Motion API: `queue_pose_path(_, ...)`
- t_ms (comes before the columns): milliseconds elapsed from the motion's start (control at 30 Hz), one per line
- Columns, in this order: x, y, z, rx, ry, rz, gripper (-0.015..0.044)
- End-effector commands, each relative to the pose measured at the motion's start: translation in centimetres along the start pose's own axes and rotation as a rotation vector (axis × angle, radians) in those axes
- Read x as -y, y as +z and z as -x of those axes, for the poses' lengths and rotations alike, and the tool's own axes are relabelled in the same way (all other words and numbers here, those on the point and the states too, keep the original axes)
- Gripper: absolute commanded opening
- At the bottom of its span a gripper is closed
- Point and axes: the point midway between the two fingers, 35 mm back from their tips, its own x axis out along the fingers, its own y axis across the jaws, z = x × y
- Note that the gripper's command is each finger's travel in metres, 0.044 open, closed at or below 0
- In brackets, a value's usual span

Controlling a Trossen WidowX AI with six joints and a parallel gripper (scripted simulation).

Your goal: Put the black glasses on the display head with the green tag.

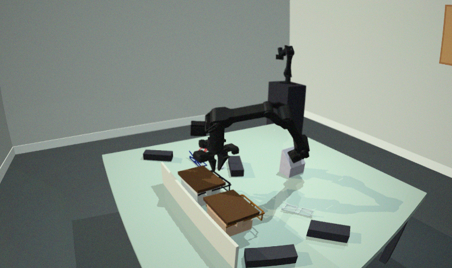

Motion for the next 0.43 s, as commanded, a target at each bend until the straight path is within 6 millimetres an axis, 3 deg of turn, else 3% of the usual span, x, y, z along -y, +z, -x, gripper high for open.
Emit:
queue_pose_path(0, 0.8, 0.1, 0.2, 0.004, -0.012, 0.002, 0.0107)
queue_pose_path(167, 3.6, 0.1, 0.8, 0.004, -0.014, 0.001, 0.0107)
queue_pose_path(400, 5.6, 0.1, 1.8, 0.004, -0.015, 0.0, 0.0107)
